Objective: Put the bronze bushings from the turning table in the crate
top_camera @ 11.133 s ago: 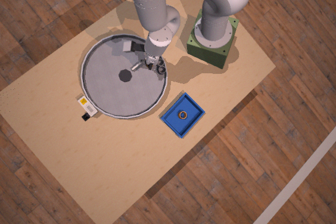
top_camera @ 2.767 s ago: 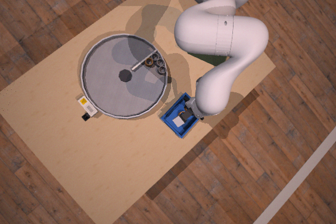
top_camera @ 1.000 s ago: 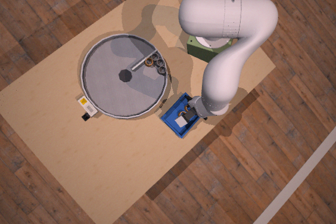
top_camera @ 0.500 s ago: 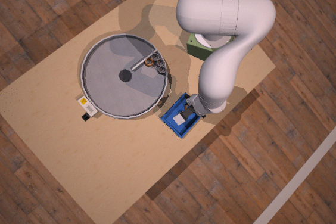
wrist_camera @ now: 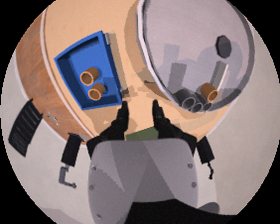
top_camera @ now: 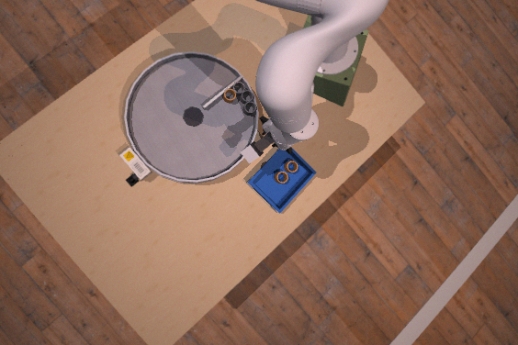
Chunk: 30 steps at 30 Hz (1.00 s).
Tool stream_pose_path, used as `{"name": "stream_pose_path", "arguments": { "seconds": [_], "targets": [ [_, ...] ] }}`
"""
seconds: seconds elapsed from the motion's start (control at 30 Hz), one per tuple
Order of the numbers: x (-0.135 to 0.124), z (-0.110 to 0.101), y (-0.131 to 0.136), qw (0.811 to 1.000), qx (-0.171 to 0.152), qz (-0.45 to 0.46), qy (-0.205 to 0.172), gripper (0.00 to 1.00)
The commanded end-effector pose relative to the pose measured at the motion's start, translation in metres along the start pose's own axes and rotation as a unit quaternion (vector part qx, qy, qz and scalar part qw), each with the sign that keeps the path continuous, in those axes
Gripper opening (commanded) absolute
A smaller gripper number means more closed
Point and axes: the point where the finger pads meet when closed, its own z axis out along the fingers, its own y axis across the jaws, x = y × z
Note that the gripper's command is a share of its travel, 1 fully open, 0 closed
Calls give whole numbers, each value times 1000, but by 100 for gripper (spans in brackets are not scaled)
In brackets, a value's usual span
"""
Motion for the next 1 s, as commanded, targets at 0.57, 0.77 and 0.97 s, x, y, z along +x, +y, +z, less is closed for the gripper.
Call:
{"name": "stream_pose_path", "arguments": {
  "seconds": [0.57,0.77,0.97],
  "targets": [
    [3,1,164,1000,8,1,9,47],
    [3,1,188,1000,8,1,9,47],
    [3,1,189,1000,8,1,9,47]
  ]
}}
